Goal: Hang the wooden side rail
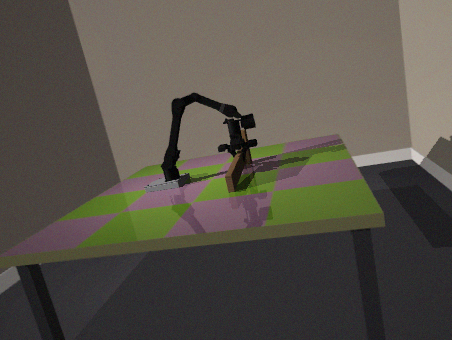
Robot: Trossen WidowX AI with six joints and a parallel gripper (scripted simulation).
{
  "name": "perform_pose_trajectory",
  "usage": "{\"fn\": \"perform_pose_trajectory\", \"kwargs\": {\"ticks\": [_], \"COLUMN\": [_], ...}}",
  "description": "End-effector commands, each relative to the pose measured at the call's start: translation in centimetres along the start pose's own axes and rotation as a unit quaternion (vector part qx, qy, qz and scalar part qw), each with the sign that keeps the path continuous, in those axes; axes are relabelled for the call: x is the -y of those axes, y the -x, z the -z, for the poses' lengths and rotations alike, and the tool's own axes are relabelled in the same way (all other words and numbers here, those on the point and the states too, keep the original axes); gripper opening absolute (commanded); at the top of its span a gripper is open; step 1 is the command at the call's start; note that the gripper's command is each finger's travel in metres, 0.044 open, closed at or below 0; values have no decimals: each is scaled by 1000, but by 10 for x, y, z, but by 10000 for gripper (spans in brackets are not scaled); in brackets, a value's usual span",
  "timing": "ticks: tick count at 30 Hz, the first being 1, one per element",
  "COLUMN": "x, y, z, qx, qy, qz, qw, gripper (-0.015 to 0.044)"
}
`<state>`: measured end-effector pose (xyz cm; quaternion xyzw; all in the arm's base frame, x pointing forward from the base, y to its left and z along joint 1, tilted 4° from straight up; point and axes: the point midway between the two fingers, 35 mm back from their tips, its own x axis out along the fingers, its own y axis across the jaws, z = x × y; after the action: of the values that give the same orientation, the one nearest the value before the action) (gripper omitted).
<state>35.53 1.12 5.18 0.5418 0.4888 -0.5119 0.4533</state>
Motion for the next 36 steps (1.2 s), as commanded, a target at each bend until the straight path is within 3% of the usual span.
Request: {"fn": "perform_pose_trajectory", "kwargs": {"ticks": [1,36], "x": [-1,-1], "y": [1,2], "z": [1,5], "qx": [-2,-2], "qy": [-3,-3], "qz": [-3,-3], "qw": [1000,1000], "gripper": [0,0]}}
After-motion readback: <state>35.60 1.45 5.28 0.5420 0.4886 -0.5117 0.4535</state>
